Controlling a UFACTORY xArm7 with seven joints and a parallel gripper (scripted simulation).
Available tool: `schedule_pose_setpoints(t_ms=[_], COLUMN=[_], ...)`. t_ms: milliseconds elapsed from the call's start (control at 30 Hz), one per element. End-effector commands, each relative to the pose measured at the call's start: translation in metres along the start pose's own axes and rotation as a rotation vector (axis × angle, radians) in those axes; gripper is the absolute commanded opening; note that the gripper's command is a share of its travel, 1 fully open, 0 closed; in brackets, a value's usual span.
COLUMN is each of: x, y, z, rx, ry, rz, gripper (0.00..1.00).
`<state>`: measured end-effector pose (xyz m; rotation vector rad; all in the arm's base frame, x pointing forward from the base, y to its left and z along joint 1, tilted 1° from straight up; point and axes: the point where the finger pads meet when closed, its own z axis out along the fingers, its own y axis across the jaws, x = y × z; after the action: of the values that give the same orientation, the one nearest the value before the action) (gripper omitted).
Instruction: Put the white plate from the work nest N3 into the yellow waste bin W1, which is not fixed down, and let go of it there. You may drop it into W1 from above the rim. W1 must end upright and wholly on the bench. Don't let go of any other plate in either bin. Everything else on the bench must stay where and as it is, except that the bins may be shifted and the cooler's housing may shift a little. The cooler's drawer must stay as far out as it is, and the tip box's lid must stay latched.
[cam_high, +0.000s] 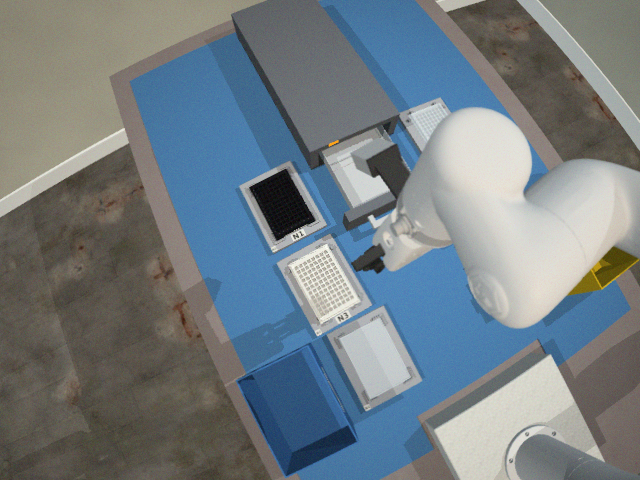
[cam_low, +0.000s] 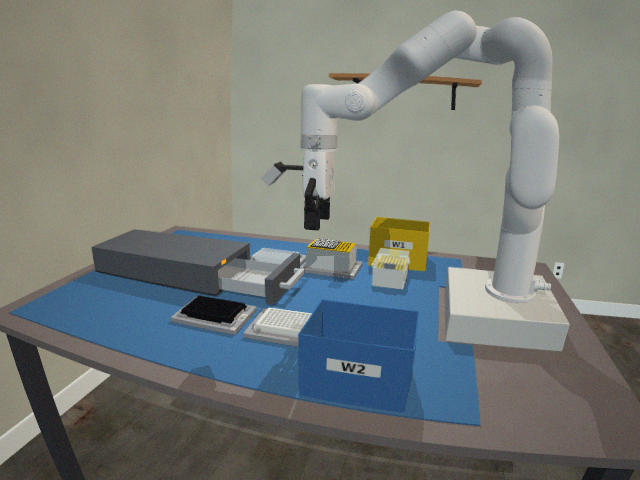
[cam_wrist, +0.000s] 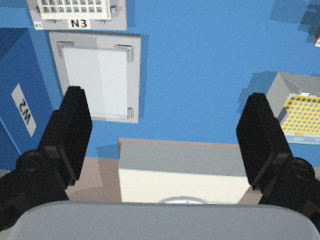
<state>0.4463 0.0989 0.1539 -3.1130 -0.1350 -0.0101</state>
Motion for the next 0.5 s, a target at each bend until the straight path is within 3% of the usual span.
schedule_pose_setpoints(t_ms=[0,467], x=[0.006,0.021], y=[-0.015,-0.067], z=[0.006,0.033], rx=[-0.001,-0.001], ry=[0.004,0.004], rz=[0.000,0.000], gripper=[1.00,1.00])
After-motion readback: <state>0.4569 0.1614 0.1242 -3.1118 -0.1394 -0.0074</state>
